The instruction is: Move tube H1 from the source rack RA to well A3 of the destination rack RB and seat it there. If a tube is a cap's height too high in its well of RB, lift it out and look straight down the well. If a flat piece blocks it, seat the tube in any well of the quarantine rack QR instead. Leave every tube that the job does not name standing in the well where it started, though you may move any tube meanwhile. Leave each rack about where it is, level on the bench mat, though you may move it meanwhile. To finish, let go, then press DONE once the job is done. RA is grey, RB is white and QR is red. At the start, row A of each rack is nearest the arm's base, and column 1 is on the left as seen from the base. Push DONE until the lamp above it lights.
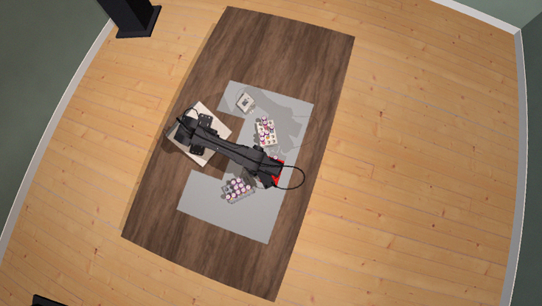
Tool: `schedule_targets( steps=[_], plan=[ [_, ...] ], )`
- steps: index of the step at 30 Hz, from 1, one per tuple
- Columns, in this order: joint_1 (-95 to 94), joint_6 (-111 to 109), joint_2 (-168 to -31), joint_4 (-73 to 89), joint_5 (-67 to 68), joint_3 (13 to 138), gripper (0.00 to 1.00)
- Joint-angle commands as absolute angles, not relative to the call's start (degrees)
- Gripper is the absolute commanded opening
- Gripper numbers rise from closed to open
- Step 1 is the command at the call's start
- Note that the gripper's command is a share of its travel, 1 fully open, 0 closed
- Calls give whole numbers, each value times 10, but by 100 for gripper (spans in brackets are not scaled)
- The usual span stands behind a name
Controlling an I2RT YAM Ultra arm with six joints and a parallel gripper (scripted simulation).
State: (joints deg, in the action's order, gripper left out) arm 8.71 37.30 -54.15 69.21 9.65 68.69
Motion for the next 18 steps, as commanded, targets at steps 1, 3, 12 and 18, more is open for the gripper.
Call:
schedule_targets(
  steps=[1, 3, 12, 18],
  plan=[
    [37, 426, -493, 699, 132, 654, 30],
    [-2, 458, -477, 701, 151, 632, 30],
    [-146, 582, -508, 716, 231, 647, 30],
    [-169, 607, -592, 704, 251, 719, 30]
  ],
)
